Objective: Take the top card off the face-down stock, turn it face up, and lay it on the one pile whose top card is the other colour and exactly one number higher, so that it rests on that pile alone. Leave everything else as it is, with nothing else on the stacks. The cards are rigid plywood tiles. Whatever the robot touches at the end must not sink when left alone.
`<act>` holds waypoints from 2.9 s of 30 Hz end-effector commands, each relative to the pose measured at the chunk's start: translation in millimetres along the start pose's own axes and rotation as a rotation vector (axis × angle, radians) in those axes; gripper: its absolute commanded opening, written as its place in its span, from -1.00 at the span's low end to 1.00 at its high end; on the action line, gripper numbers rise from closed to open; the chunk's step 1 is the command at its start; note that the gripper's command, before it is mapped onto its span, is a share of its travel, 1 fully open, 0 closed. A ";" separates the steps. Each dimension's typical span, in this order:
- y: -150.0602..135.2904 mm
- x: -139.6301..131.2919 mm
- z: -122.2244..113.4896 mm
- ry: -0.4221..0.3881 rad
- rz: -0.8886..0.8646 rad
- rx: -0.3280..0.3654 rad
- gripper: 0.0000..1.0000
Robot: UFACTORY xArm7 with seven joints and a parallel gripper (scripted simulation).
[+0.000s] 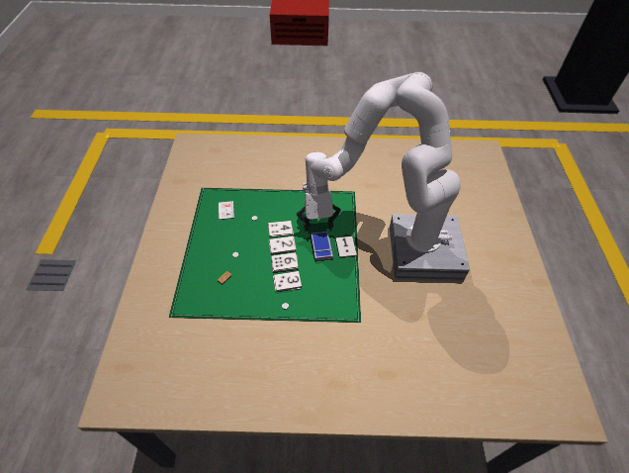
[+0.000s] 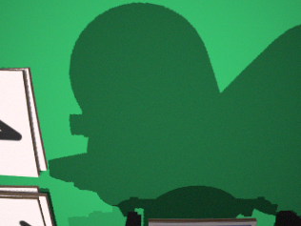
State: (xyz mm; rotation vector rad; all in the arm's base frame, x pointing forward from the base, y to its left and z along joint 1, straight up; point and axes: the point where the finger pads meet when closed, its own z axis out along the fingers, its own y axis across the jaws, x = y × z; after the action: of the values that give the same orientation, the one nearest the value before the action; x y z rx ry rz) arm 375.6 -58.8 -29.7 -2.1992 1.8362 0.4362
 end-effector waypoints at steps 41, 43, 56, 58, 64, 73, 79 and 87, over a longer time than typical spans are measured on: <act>-2.5 0.8 6.6 0.002 -0.001 0.003 0.73; -2.5 0.8 6.6 0.002 -0.001 0.003 0.73; -2.6 2.4 10.6 0.002 -0.001 0.003 0.73; -2.6 2.5 10.6 0.002 -0.001 0.003 0.73; -2.6 2.5 10.6 0.002 -0.001 0.003 0.73; -2.6 2.5 10.6 0.002 -0.001 0.003 0.73; -2.6 2.5 10.6 0.002 -0.001 0.003 0.50; -2.6 2.5 10.6 0.002 -0.001 0.003 0.50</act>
State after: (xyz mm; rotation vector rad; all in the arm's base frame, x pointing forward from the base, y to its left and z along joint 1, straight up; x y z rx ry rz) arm 376.4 -56.1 -41.4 -2.1993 1.8362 0.4361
